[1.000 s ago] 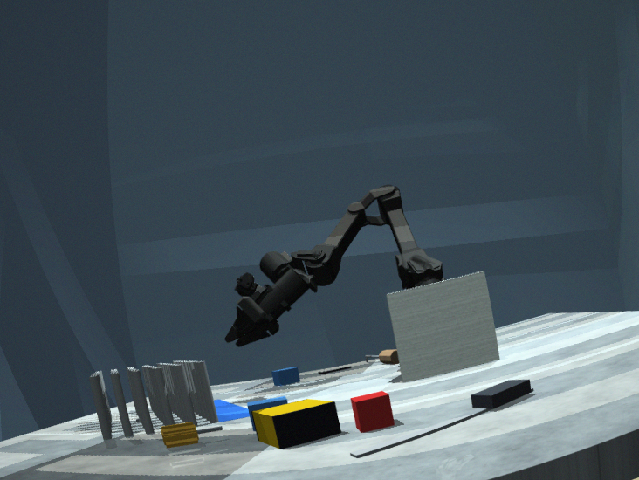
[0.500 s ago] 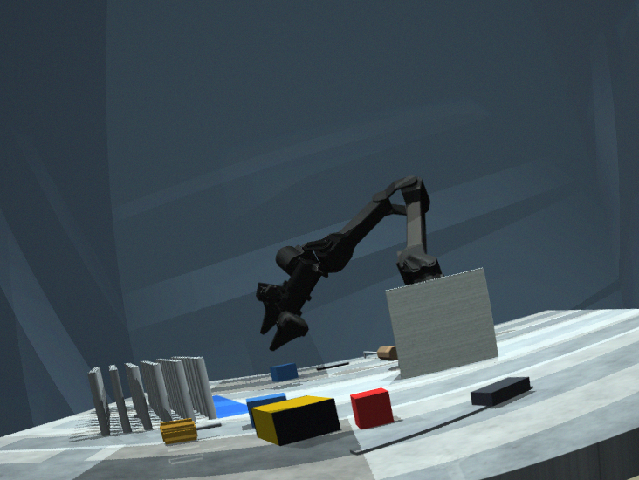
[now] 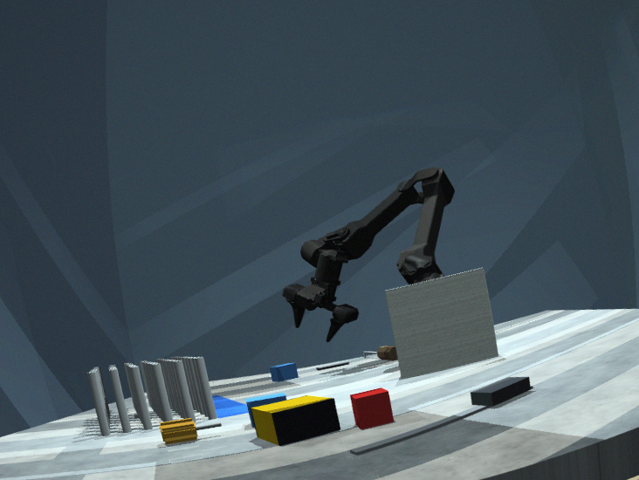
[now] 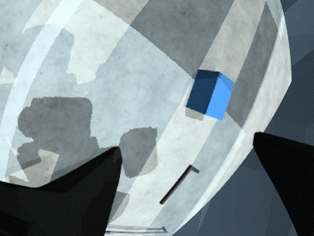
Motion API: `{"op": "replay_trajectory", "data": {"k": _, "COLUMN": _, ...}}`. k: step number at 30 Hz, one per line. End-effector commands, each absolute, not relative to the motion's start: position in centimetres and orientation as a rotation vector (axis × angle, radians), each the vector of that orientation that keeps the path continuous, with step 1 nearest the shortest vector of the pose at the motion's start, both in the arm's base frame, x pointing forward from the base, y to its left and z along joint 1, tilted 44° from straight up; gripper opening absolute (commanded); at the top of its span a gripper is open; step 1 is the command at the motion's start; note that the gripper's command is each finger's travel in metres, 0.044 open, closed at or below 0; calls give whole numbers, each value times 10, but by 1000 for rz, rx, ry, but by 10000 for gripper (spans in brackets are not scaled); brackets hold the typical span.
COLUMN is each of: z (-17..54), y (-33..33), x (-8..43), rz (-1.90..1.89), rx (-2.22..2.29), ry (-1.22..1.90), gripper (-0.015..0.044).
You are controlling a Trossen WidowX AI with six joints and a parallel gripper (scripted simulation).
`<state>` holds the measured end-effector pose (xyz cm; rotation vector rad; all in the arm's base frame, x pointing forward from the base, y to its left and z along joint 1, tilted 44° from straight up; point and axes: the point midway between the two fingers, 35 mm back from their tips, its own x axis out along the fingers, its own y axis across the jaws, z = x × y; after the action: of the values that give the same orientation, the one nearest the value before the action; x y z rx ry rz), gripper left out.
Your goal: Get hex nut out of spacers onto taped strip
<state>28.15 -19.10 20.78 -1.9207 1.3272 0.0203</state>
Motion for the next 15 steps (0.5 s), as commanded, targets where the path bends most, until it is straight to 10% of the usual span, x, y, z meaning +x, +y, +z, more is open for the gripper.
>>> {"op": "replay_trajectory", "data": {"k": 1, "z": 246, "y": -214, "x": 219, "rz": 259, "rx": -2167, "ry": 1653, "gripper": 440}}
{"op": "replay_trajectory", "data": {"k": 15, "z": 288, "y": -220, "x": 123, "rz": 859, "rx": -2306, "ry": 2086, "gripper": 440}}
